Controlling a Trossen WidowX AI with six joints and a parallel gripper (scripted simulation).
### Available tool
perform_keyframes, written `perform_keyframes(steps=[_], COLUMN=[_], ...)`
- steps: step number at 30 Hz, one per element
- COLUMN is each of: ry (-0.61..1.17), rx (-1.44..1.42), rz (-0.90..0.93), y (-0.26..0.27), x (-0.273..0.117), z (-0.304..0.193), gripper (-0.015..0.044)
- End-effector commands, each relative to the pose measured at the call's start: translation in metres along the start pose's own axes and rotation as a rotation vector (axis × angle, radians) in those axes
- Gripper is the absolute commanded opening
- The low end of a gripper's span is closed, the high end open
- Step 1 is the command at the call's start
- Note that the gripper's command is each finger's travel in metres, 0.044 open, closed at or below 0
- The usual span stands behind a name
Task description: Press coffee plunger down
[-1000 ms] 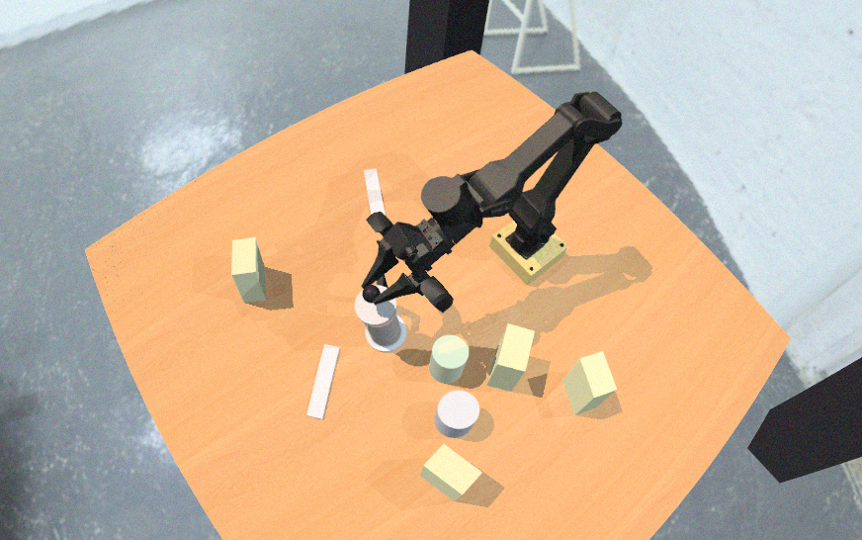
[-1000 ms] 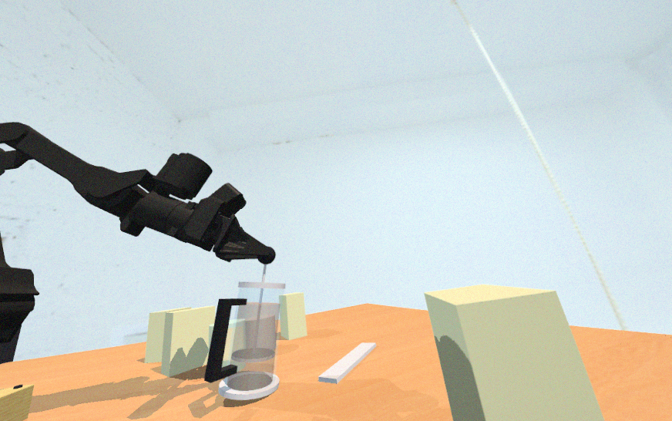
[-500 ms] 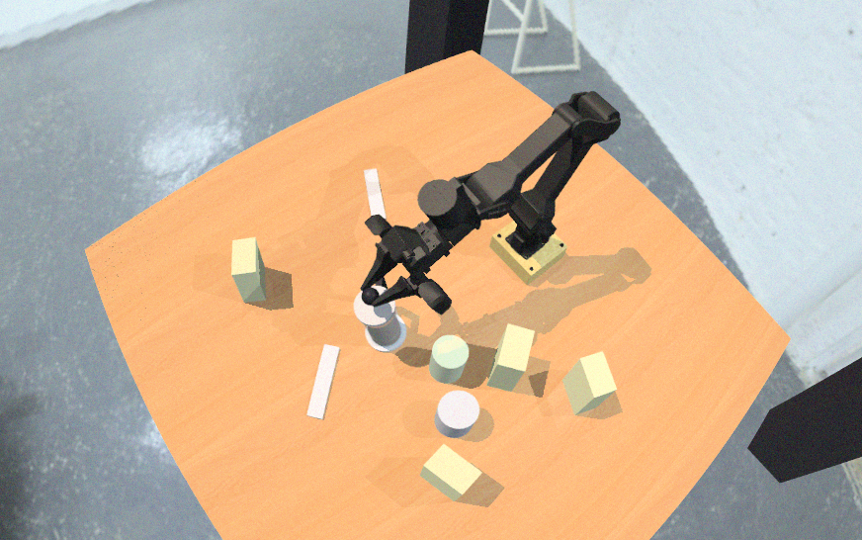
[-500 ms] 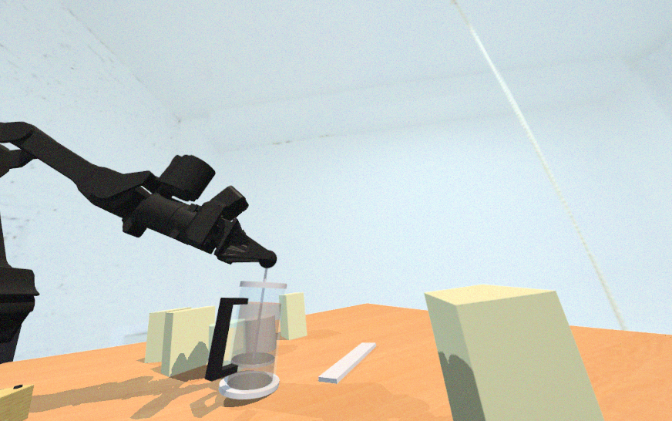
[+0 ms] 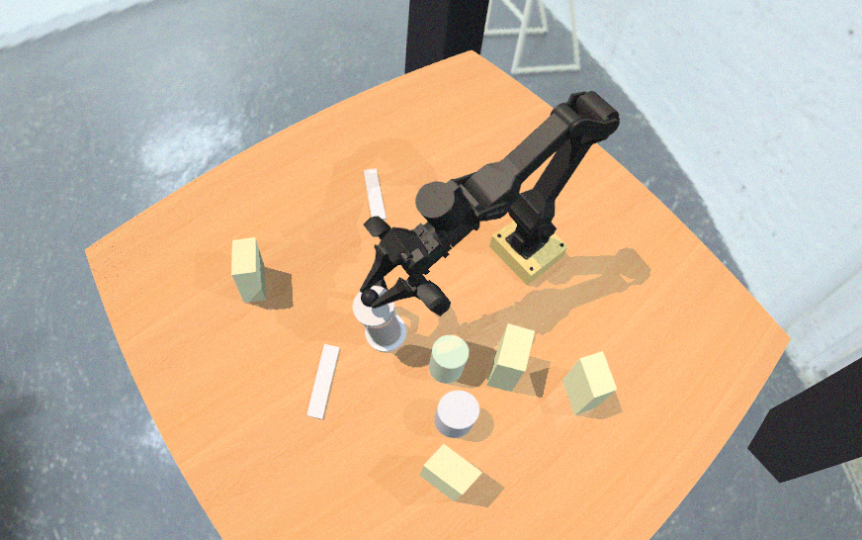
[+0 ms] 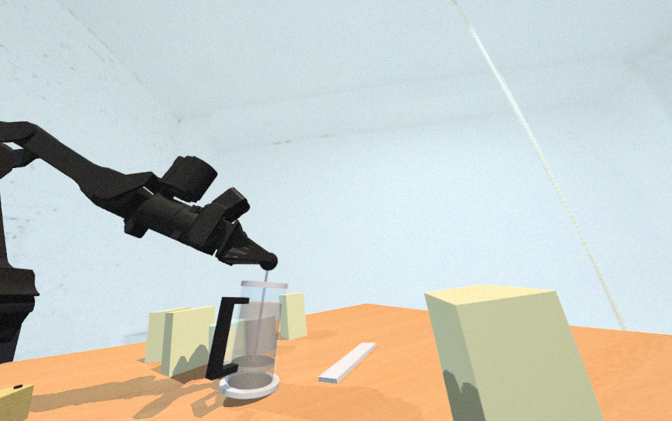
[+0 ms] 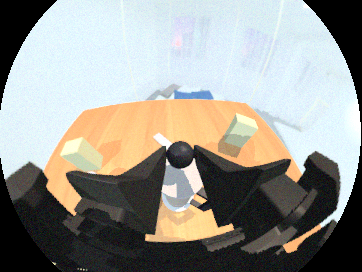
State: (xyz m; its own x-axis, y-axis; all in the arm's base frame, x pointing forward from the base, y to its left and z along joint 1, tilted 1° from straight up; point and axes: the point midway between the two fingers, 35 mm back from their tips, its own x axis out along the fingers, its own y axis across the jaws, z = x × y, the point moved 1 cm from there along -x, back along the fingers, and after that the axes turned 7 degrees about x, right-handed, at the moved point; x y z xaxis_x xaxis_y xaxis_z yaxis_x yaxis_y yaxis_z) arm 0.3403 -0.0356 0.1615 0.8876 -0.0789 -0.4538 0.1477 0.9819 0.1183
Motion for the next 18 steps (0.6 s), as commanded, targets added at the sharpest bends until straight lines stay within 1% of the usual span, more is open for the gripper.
perform_keyframes(steps=[1, 18], ry=[0.026, 0.025], rx=[0.009, 0.009], rz=[-0.004, -0.004], y=[-0.0007, -0.0005], x=[0.0034, 0.0052], z=[-0.0059, -0.0042], gripper=[0.0122, 0.0122])
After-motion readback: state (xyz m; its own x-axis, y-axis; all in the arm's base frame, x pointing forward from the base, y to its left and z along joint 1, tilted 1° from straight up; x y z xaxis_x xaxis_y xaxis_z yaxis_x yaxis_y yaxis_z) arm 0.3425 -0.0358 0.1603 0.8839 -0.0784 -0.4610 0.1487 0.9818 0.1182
